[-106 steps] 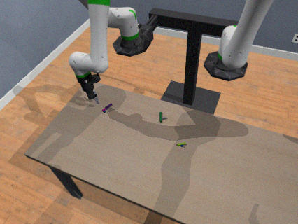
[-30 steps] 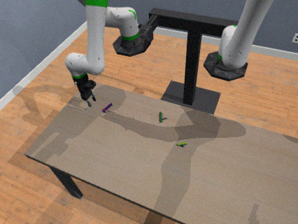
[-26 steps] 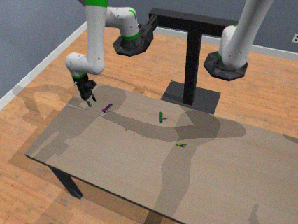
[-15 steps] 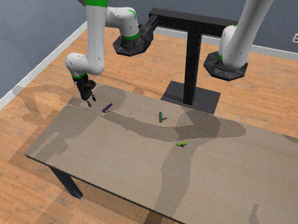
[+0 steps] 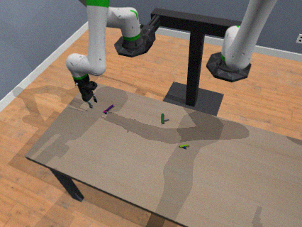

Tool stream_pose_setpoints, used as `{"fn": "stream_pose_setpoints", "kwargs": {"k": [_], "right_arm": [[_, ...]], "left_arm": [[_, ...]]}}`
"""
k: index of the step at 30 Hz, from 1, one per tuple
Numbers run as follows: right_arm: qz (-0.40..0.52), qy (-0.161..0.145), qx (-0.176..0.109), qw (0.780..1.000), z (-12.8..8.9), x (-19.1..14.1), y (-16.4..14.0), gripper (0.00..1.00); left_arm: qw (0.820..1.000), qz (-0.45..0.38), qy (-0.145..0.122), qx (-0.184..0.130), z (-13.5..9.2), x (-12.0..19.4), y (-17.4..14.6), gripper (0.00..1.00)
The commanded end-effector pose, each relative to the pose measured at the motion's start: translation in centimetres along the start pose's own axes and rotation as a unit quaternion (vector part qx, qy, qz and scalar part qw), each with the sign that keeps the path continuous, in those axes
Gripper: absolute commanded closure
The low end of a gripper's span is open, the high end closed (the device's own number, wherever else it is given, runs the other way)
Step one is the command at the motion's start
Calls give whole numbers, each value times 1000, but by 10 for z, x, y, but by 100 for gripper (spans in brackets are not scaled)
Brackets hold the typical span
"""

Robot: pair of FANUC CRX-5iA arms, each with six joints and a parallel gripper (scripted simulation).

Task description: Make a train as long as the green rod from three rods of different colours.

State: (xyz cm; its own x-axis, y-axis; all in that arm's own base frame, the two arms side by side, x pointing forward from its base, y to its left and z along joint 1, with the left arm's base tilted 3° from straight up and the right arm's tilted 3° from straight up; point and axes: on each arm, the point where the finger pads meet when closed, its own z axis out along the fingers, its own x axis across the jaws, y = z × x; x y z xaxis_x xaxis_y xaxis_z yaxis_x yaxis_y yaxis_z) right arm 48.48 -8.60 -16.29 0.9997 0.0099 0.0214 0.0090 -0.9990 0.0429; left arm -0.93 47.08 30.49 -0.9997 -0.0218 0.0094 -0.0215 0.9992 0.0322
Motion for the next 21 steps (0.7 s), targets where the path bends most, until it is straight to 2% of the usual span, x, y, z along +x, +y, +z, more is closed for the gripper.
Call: {"fn": "stream_pose_setpoints", "kwargs": {"k": [1,15,18,21], "right_arm": [[0,1,0,1000,-1,1,0,0],[7,1,0,1000,-1,8,-9,0],[31,1,0,1000,0,30,-41,0],[45,1,0,999,0,42,-61,0]], "left_arm": [[1000,0,0,-1,-1,0,0,0],[1000,0,0,-1,-1,0,0,0],[1000,0,0,-1,-1,0,0,0],[1000,0,0,-1,-1,0,0,0]]}}
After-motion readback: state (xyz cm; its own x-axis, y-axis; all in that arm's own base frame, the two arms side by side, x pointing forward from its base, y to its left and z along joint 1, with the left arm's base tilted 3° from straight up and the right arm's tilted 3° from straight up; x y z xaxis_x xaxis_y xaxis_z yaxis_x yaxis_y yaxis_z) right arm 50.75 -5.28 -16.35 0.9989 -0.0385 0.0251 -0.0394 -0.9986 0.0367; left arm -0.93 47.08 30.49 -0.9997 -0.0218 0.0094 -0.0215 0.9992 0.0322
